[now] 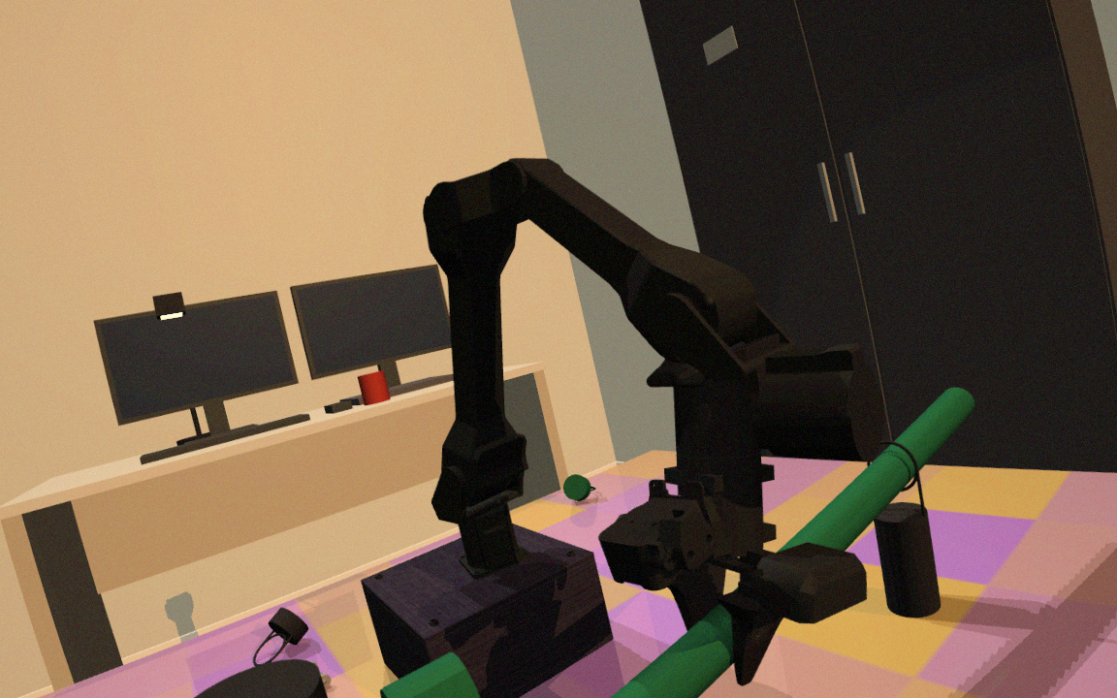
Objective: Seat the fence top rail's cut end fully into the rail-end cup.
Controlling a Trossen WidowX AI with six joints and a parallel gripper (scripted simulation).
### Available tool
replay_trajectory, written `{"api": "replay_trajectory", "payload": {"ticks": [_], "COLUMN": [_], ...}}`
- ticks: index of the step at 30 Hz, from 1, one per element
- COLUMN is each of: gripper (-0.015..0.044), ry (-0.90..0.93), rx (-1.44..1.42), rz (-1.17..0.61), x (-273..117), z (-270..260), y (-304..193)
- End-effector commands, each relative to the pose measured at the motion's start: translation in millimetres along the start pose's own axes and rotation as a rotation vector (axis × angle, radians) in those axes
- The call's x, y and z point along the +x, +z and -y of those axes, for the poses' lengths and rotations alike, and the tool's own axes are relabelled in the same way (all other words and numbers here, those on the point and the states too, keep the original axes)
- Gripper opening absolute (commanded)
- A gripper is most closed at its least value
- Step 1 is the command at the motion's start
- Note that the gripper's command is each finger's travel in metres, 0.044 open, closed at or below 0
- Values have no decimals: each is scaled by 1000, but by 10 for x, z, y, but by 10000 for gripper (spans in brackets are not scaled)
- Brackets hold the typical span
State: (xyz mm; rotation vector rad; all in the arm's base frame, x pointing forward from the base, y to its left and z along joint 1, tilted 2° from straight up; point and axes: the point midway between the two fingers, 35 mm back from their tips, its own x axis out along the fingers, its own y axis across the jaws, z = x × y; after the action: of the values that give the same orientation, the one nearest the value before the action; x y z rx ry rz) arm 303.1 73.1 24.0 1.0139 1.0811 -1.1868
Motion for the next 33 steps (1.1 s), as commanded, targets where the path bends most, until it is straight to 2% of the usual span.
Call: {"api": "replay_trajectory", "payload": {"ticks": [1,5,33], "gripper": [0,0,0], "ry": [20,22,10], "rx": [18,24,22], "rz": [115,181,163], "x": [-296,-447,-433], "z": [6,36,34], "y": [228,355,343]}}
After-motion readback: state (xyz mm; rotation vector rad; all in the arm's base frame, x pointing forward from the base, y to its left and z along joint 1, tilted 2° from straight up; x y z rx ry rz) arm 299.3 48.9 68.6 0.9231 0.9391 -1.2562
